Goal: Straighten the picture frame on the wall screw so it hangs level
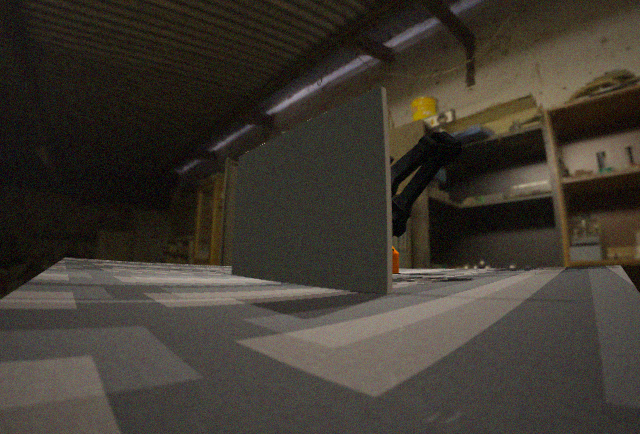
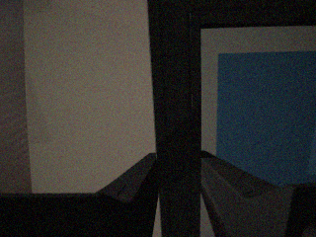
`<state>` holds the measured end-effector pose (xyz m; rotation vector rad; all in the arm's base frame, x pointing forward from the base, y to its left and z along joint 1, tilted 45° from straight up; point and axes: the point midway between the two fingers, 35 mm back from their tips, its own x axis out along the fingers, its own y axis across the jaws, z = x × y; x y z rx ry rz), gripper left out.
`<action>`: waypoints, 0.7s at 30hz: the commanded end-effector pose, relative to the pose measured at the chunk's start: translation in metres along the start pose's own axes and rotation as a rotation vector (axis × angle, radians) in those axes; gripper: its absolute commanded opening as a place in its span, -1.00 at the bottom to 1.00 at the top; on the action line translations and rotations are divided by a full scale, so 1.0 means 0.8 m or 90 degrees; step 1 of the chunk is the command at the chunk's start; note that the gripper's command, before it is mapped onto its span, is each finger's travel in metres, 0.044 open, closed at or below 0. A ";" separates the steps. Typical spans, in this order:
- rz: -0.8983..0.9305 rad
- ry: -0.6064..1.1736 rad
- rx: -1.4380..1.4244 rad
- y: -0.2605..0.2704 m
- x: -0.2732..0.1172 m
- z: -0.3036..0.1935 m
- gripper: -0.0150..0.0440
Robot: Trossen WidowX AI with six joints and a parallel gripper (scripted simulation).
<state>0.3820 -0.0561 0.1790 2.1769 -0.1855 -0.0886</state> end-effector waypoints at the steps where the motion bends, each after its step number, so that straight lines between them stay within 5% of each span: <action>1: 0.007 -0.005 0.002 0.001 0.000 0.002 -0.49; 21: 0.001 -0.001 0.003 -0.002 0.000 0.000 -0.49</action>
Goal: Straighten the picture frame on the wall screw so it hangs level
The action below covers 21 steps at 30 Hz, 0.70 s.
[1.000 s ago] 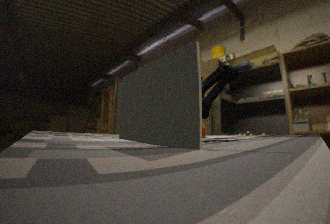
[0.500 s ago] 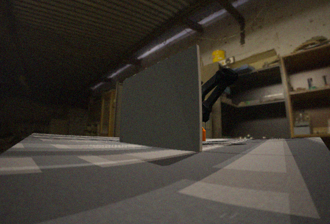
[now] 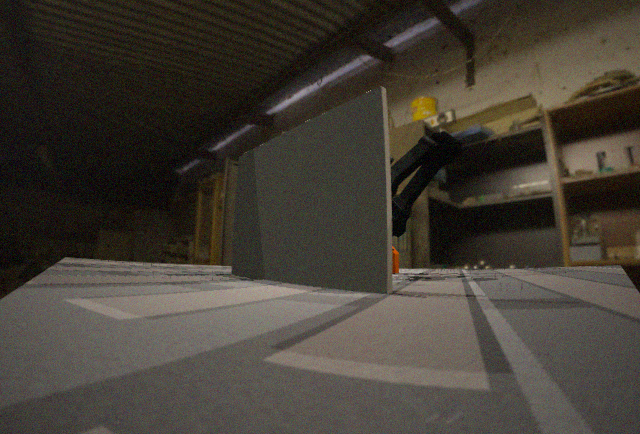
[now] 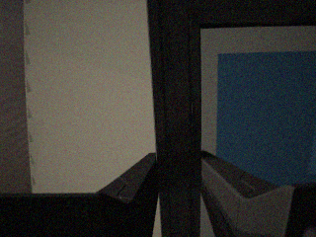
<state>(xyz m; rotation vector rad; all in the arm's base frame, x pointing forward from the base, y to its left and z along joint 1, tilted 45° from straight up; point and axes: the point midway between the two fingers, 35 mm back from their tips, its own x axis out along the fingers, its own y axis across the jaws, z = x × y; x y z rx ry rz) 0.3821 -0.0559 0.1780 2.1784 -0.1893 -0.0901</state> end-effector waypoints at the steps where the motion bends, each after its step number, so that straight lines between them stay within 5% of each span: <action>1: 0.000 0.000 0.002 -0.001 0.000 0.000 -0.49; 21: 0.001 0.001 0.086 -0.001 0.000 0.000 -0.49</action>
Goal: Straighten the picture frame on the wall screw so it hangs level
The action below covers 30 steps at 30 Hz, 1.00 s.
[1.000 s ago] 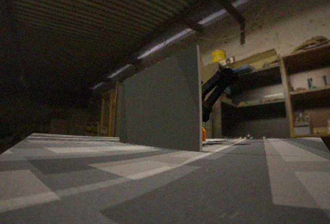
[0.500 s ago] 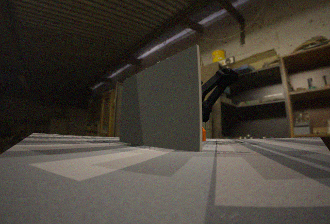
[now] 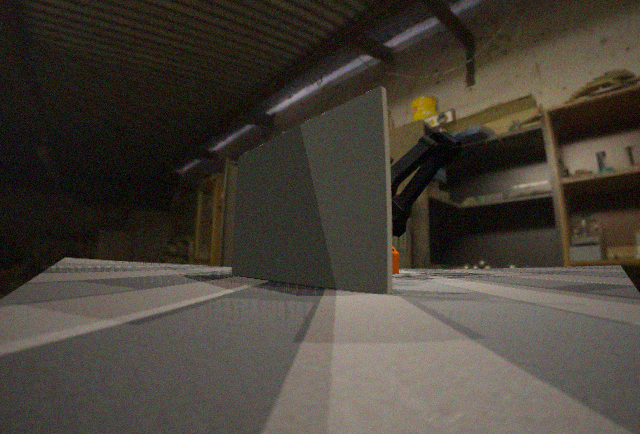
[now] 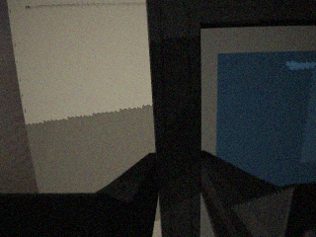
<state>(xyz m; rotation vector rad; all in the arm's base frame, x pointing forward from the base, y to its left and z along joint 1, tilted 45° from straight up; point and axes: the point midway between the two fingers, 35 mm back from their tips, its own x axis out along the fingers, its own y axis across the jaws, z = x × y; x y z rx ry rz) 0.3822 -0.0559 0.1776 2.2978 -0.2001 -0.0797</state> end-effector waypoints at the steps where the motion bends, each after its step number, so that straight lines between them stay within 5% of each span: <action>1: 0.000 0.001 0.018 -0.001 0.000 0.000 -0.49; 11: 0.000 0.001 0.046 -0.001 0.000 0.000 -0.49; 21: 0.000 0.000 0.037 0.000 0.000 0.000 0.39; 30: 0.001 -0.002 -0.005 0.005 -0.049 -0.009 0.39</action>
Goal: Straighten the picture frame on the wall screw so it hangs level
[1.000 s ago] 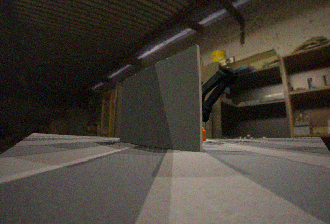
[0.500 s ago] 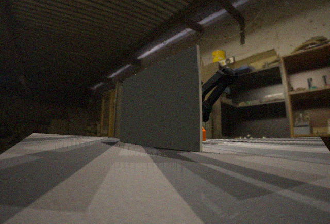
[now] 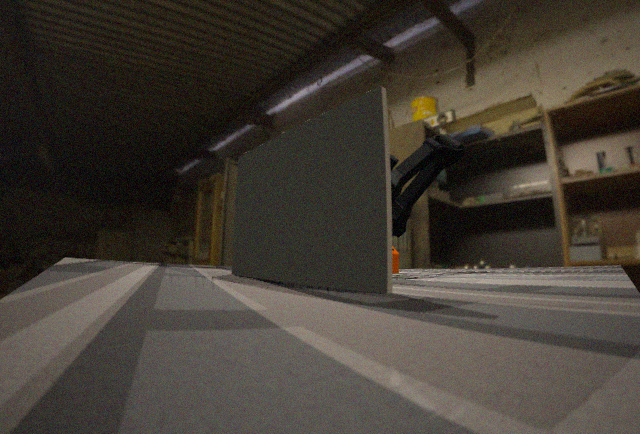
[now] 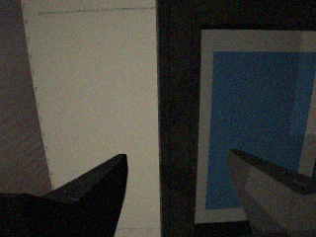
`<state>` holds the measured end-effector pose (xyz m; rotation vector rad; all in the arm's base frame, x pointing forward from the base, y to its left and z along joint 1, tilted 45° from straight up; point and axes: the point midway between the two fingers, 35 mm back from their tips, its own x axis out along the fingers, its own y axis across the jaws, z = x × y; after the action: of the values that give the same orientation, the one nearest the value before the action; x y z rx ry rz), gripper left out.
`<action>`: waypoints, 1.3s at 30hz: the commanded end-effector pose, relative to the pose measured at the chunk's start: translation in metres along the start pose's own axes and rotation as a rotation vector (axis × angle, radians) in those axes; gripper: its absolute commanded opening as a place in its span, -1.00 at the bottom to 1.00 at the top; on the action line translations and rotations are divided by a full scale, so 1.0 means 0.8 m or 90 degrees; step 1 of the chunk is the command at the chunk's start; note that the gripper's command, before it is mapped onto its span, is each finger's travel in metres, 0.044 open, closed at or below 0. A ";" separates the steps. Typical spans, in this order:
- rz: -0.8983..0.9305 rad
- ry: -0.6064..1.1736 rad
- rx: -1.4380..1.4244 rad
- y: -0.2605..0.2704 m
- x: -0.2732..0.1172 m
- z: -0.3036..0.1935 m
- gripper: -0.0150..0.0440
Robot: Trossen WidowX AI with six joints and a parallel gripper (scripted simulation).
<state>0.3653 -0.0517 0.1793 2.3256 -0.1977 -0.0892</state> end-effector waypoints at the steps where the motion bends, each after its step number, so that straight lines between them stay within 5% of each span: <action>1: 0.006 0.002 -0.032 0.004 -0.038 -0.006 0.39; 7: 0.007 0.000 -0.087 -0.005 -0.097 0.002 0.39; 14: 0.006 0.000 -0.093 0.001 -0.098 -0.003 0.39; 31: 0.006 -0.002 -0.231 0.035 -0.197 -0.020 0.39; 39: 0.003 -0.006 -0.227 0.032 -0.194 -0.018 0.39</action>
<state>0.2109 -0.0325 0.2093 1.9693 -0.1778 -0.1191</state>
